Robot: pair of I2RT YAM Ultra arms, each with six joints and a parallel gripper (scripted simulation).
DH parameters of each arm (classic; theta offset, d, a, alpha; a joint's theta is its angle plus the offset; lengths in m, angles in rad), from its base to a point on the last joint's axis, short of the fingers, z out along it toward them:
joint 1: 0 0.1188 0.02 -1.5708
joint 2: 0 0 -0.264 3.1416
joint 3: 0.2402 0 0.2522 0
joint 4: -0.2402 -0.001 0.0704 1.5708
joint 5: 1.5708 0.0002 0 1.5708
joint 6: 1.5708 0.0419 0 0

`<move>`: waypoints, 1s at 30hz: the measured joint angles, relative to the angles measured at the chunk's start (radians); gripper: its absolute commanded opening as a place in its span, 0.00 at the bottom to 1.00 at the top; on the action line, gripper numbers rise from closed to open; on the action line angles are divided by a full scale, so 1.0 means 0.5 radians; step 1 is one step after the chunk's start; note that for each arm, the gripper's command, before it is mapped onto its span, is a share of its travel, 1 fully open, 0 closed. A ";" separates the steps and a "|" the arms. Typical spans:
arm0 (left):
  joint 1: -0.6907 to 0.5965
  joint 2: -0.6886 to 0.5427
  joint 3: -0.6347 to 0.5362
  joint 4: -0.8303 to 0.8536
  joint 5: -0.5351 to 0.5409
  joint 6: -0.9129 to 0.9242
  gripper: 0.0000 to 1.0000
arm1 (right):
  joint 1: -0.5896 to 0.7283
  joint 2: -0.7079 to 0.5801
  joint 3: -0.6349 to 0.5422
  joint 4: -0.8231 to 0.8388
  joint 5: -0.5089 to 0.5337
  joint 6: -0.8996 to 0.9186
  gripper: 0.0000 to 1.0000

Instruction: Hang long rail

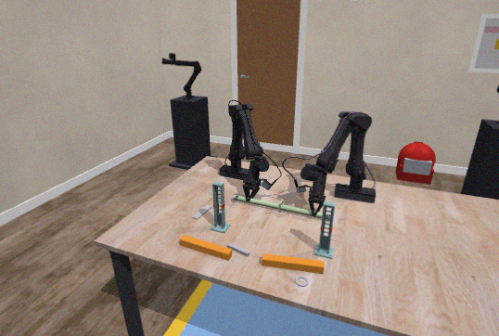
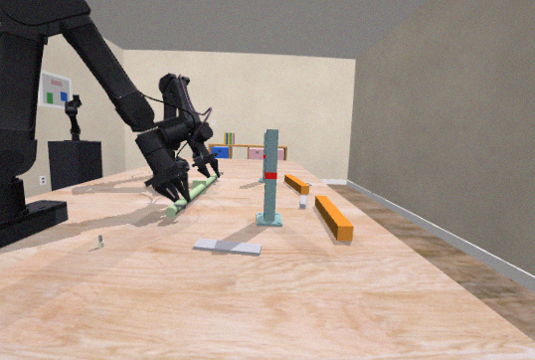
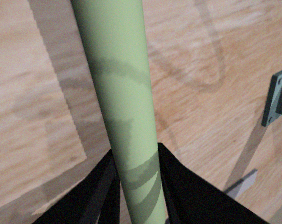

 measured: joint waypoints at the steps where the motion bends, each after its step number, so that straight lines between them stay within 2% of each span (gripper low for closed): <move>1: 0.000 0.000 -0.001 0.001 0.001 0.000 0.32 | 0.000 0.000 0.000 0.000 0.000 0.001 0.19; 13: 0.000 0.001 -0.001 0.001 0.004 -0.001 0.18 | 0.000 0.001 -0.001 -0.001 -0.002 0.011 0.19; 14: 0.000 0.001 -0.001 0.001 0.004 -0.001 0.07 | 0.000 0.001 -0.001 -0.001 -0.002 0.011 0.19; 15: 0.000 0.001 -0.001 0.001 0.004 -0.001 0.00 | 0.000 0.001 -0.001 -0.001 -0.002 0.011 0.19; 17: 0.000 0.001 -0.001 0.001 0.004 -0.001 0.00 | 0.000 0.001 -0.001 -0.001 -0.002 0.011 0.19; 19: 0.000 0.001 -0.001 0.001 0.004 -0.001 0.19 | 0.000 0.001 -0.001 -0.001 -0.002 0.011 0.19; 30: 0.000 0.000 0.000 0.000 0.004 -0.002 0.19 | 0.000 0.001 -0.001 -0.001 -0.002 0.011 0.19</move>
